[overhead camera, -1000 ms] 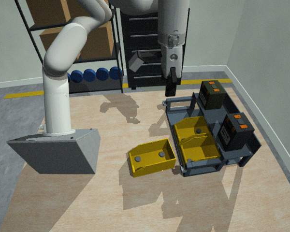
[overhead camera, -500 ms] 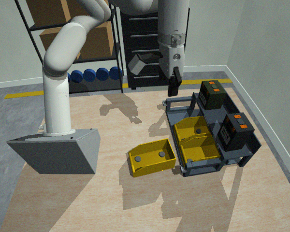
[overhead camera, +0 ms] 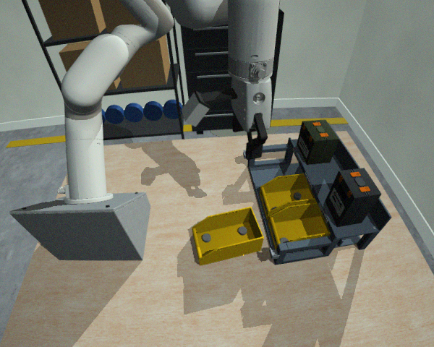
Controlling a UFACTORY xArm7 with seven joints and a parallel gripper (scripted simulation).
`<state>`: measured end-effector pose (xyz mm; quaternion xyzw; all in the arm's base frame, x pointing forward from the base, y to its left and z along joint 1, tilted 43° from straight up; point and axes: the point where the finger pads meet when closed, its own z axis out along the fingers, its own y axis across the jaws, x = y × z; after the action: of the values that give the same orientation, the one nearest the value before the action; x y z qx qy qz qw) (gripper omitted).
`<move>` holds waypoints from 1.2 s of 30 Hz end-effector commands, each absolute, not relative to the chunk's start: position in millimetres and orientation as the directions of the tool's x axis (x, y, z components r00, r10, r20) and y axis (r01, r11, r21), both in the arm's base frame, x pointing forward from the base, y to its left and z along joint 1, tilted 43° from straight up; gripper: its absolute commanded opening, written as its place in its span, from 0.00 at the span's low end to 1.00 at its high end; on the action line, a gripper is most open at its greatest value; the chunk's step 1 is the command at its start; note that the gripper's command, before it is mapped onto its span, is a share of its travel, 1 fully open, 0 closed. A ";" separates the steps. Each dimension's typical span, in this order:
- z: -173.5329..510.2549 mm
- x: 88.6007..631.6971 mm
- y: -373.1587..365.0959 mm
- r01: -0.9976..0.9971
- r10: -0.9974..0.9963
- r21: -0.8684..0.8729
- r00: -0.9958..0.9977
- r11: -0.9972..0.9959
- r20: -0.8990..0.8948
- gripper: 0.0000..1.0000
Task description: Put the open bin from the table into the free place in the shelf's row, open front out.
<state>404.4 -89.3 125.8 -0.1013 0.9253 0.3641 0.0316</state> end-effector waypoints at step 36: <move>57.7 375.1 -165.3 -0.218 -0.170 0.666 -0.976 0.713 -0.138 1.00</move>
<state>373.9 -162.6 57.4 -0.1037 0.9247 0.3650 0.0315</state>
